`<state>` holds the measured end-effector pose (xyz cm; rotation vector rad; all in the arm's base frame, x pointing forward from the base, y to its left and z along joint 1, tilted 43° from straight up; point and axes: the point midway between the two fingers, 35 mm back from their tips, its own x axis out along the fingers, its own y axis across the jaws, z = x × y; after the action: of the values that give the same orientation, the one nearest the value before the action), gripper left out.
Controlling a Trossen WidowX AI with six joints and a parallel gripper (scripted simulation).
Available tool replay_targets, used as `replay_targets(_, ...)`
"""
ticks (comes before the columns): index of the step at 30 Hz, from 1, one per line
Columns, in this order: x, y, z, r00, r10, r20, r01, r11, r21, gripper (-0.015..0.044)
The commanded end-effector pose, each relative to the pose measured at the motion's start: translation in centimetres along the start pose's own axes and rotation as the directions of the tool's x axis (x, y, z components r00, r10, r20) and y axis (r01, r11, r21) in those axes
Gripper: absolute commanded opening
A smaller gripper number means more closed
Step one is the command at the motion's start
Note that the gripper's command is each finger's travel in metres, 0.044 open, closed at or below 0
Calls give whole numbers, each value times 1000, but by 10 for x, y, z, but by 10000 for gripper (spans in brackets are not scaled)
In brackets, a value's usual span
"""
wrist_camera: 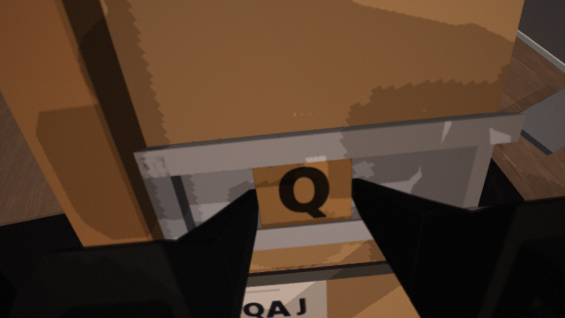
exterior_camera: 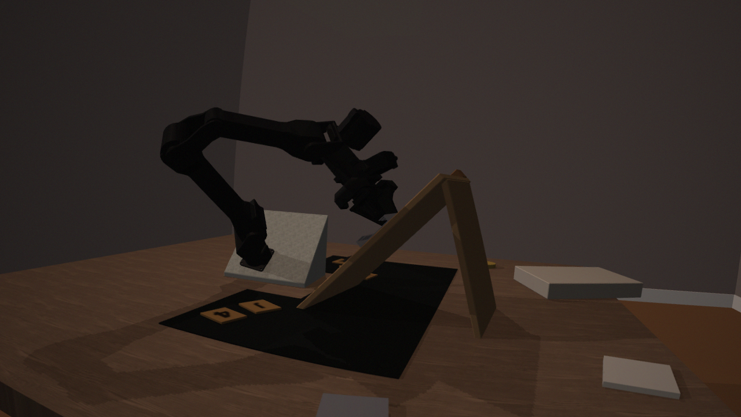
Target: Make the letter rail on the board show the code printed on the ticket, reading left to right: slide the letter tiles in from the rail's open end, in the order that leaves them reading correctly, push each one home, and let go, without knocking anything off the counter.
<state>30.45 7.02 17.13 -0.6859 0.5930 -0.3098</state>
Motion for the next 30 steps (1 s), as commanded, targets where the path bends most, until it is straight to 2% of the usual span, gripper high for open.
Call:
replay_targets(1, 0, 3, 1, 1000, -3, 2, 3, 1000, 8, 0)
replay_targets(30, 0, 21, 2, 1000, -3, 3, 3, 1000, 9, 0)
